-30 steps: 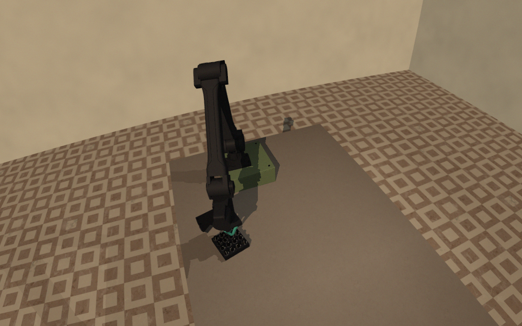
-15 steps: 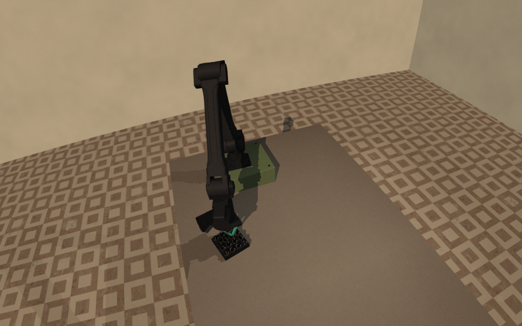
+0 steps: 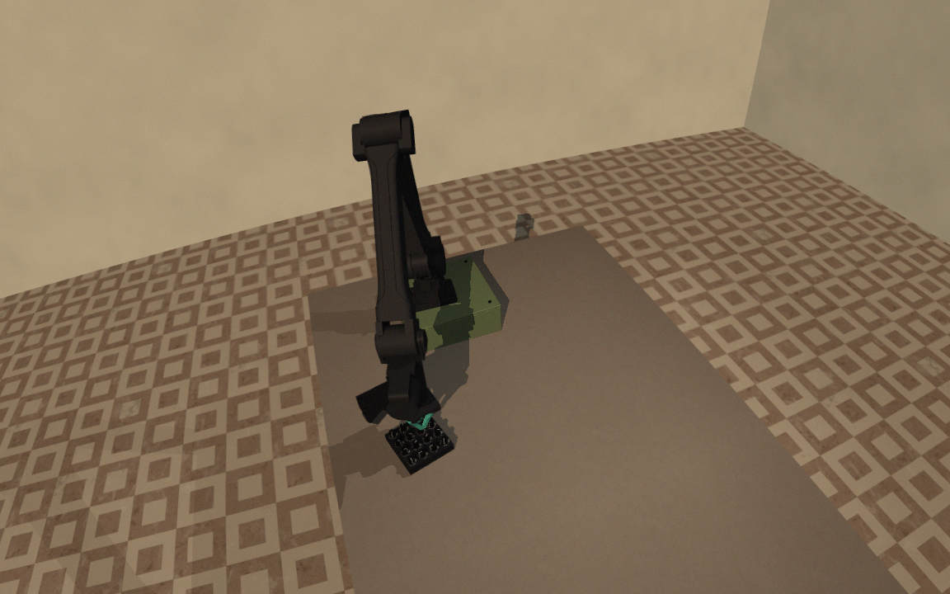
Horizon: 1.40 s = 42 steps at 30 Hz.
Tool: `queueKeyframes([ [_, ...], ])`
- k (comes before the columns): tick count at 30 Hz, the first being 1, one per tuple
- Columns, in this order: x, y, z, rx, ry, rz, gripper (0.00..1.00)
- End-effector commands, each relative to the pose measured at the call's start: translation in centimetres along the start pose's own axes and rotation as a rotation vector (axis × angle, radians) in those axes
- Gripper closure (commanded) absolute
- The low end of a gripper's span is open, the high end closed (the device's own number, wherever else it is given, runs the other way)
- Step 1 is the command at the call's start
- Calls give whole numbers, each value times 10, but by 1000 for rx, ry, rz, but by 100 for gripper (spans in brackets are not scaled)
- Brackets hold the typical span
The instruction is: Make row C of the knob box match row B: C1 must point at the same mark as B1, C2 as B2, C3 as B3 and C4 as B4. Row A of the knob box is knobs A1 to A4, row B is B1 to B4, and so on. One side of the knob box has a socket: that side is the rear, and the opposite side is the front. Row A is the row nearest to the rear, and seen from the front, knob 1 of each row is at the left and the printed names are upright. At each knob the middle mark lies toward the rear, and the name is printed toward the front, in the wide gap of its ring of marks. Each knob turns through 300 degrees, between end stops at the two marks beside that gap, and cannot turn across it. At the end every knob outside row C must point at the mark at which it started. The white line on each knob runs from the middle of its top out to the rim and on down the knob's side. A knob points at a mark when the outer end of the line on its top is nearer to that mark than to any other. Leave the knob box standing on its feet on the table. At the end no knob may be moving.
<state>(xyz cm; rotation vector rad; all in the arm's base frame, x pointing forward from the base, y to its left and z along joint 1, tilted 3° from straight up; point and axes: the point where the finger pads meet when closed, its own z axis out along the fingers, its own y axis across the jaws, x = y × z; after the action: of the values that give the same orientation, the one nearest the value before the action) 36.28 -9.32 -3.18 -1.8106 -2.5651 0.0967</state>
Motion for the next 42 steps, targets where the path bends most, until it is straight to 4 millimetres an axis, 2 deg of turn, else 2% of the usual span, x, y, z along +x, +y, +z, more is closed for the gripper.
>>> queueKeyframes([
  [1,-9,22,-7,-41,-27,2,81],
  [25,-8,20,-5,-37,-24,1,81],
  [33,-1,7,8,-12,-9,0,81],
  [42,-2,6,14,-12,-9,0,81],
])
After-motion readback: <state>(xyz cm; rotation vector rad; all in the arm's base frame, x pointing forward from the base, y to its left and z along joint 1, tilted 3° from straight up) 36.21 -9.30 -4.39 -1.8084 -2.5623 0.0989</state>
